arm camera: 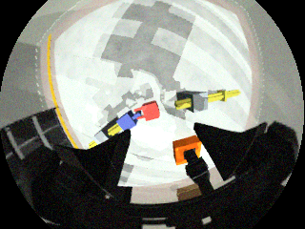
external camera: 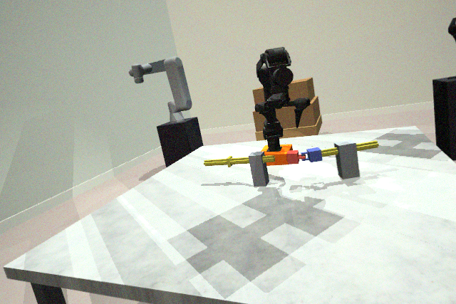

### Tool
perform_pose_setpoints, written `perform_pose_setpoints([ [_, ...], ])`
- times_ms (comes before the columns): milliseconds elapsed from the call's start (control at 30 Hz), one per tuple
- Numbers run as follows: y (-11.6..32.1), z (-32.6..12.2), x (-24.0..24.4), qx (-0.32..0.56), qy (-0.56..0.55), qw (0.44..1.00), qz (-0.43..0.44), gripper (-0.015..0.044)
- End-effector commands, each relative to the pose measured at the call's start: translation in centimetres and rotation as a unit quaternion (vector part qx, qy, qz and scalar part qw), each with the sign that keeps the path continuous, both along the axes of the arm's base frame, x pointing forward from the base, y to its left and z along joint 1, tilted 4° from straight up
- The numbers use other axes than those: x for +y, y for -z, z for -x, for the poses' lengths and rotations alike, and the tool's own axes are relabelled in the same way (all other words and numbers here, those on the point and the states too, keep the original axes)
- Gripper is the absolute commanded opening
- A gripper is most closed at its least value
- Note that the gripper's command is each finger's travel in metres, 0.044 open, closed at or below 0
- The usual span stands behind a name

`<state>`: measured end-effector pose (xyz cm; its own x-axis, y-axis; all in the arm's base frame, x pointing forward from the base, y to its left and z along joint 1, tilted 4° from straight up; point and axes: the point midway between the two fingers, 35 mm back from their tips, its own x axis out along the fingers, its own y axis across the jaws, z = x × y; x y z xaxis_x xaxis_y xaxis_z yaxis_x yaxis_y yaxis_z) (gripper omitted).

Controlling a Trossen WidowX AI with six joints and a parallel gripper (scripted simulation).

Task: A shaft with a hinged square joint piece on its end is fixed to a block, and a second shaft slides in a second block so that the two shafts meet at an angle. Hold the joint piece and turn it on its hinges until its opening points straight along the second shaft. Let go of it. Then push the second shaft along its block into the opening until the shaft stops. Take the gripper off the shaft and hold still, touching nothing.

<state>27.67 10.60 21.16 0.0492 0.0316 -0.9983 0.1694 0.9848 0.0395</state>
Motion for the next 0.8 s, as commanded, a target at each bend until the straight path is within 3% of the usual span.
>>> perform_pose_setpoints([
  [0,-1.6,0.4,-0.2,-0.010,-0.061,0.998,-0.009,0.0440],
  [233,-1.5,0.3,-0.4,-0.010,-0.064,0.998,-0.009,0.0440],
  [433,2.3,-0.2,-6.4,-0.010,-0.064,0.998,-0.007,0.0440],
  [767,2.6,-0.2,-6.6,-0.008,0.001,1.000,-0.009,0.0440],
])
